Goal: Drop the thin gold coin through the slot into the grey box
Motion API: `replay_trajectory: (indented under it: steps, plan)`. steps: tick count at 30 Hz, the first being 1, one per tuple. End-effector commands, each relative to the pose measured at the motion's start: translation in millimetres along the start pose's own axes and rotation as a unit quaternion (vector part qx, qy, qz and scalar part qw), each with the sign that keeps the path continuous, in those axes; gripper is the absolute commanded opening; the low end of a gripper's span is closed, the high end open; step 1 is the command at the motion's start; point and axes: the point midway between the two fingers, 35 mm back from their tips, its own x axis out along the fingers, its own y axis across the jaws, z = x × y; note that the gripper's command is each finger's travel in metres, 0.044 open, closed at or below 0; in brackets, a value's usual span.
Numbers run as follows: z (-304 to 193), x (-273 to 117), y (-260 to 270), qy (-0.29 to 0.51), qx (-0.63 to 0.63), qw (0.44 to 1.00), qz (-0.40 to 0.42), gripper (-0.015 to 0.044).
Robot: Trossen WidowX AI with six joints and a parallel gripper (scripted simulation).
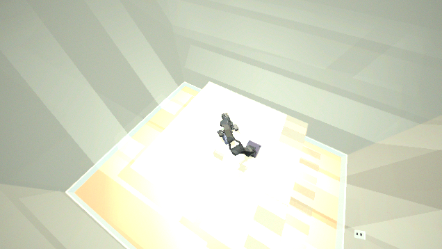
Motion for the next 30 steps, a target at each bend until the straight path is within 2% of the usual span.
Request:
replay_trajectory:
  steps: [1,30]
  plan:
    - [-1.1,2.7,0.0,0.002,0.003,1.0,0.001,0.0]
    - [-0.6,14.5,0.3,0.002,0.002,1.0,0.001,0.0]
